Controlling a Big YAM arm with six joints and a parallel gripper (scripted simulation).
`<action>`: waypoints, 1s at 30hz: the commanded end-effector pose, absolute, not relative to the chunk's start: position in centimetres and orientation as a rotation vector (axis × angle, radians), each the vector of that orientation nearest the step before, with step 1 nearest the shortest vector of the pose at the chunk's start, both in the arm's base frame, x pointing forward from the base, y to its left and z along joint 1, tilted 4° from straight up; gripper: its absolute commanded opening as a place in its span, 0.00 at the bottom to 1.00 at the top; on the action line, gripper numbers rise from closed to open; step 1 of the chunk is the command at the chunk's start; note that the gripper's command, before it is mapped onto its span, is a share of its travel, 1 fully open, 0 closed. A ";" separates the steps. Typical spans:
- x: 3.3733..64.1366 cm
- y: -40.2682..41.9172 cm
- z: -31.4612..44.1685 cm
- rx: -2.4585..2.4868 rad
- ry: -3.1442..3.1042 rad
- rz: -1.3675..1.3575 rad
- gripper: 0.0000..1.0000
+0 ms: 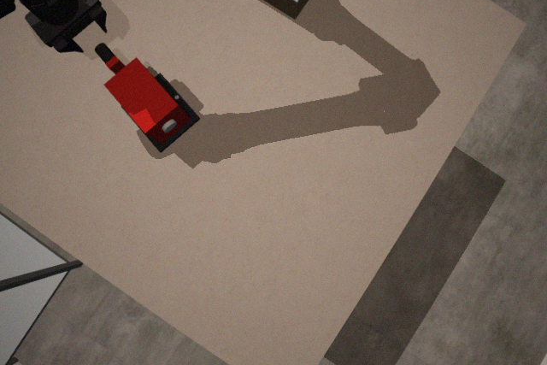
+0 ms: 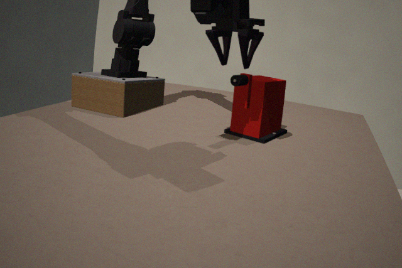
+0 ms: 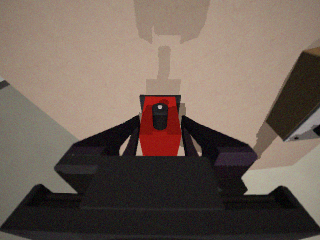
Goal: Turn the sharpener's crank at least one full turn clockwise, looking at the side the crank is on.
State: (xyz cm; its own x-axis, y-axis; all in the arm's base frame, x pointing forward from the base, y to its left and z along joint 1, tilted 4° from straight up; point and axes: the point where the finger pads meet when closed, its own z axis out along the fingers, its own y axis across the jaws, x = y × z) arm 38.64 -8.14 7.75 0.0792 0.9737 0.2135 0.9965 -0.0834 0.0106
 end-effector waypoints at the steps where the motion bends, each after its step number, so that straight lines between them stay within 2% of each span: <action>1: 39.9 -8.3 8.7 -2.220 -2.050 -0.277 0.51; 26: 39.9 -8.2 8.7 -2.220 -2.050 -0.277 0.51; 30: 39.1 -7.4 6.6 -2.203 -2.029 -0.246 0.51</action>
State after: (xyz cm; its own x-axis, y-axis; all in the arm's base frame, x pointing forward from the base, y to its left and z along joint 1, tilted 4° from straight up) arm 38.86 -8.02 7.42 0.0788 0.9742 0.2113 0.9962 -0.0848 0.0198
